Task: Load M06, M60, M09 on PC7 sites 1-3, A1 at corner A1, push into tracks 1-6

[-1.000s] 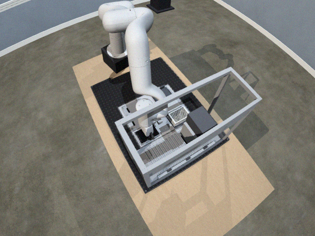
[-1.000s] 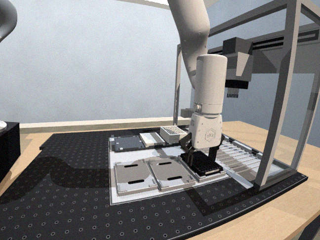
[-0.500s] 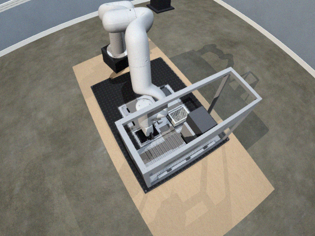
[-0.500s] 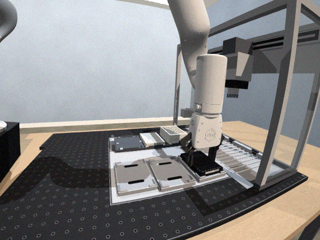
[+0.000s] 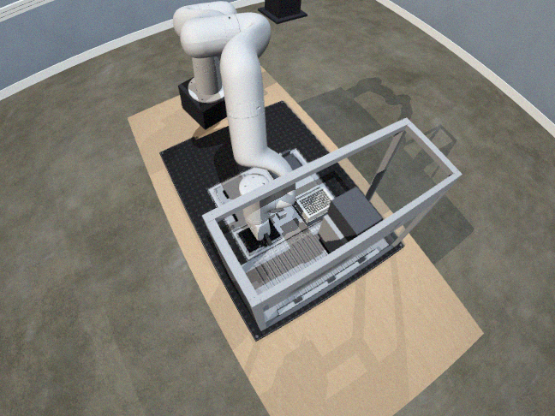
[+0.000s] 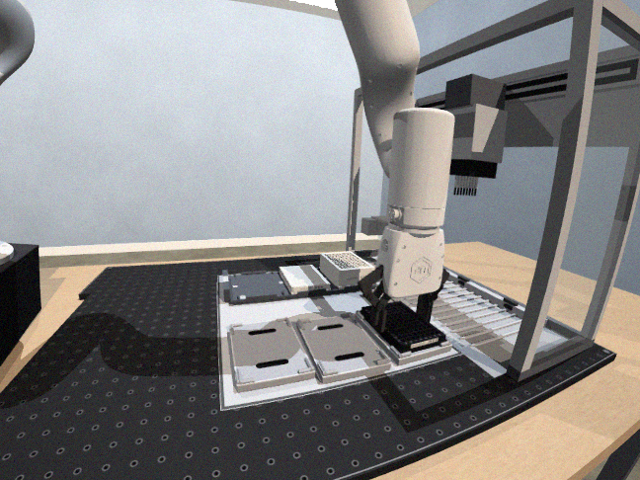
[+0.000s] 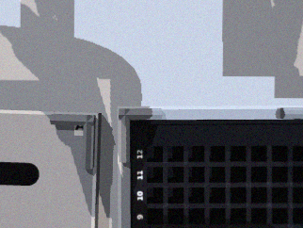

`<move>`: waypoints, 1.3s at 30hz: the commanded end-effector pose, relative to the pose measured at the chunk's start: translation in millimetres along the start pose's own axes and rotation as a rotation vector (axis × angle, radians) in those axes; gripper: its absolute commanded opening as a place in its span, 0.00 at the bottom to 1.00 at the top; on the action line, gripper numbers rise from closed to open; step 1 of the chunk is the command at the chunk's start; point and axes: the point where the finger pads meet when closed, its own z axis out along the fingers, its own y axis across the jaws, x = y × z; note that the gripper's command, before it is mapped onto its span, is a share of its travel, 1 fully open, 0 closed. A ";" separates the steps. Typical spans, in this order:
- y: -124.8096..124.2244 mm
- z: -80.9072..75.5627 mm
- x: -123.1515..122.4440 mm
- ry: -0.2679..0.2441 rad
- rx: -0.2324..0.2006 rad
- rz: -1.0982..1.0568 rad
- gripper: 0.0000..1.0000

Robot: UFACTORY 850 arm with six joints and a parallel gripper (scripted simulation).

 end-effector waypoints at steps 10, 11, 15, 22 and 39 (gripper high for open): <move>1.0 -0.9 -0.2 0.000 -0.002 0.000 0.00; 1.0 -0.9 -0.2 0.000 -0.002 0.000 0.00; 1.0 -0.9 -0.2 0.000 -0.002 0.000 0.00; 1.0 -0.9 -0.2 0.000 -0.002 0.000 0.00; 1.1 -7.6 -0.2 0.000 -0.002 0.000 0.00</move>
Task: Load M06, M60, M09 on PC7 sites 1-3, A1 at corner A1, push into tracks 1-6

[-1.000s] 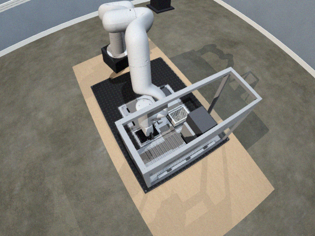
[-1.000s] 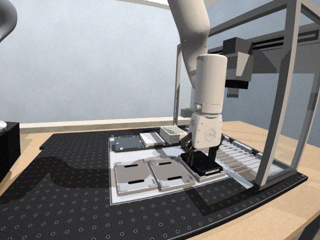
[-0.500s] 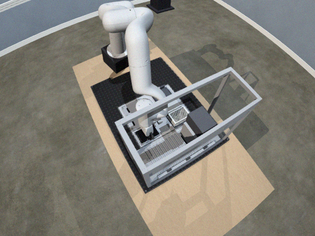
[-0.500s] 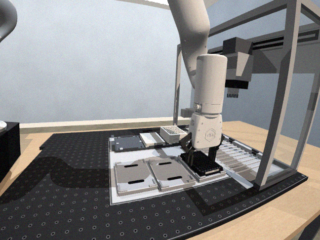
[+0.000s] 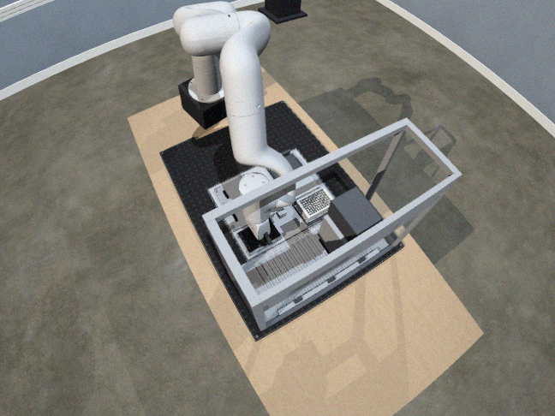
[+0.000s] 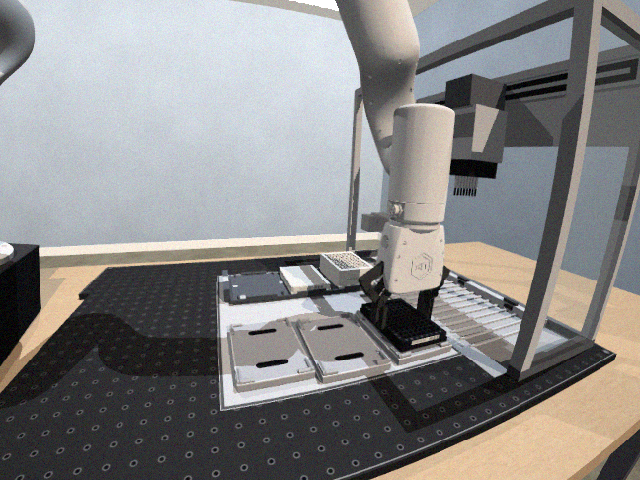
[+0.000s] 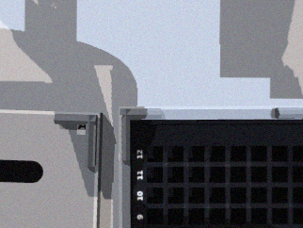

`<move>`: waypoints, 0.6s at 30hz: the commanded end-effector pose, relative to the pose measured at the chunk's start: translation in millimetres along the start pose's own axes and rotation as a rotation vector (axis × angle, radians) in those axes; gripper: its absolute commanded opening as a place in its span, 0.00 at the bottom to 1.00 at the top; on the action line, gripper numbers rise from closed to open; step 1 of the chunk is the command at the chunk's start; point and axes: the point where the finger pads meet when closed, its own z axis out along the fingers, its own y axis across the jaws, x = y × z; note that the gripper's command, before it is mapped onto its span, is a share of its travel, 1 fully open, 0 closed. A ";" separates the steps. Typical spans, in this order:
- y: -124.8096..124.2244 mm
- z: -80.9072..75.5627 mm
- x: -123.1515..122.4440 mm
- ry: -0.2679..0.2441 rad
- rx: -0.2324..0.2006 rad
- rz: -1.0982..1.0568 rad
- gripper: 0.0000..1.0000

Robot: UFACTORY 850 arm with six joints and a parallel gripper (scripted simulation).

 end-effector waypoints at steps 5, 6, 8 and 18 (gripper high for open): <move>0.9 -4.5 -0.2 0.000 -0.002 0.000 0.00; 0.9 -5.1 -0.2 0.000 -0.002 0.000 0.00; 0.9 -6.5 -0.2 0.000 -0.002 0.000 0.00; 0.9 -11.8 -0.2 0.000 -0.002 0.000 0.00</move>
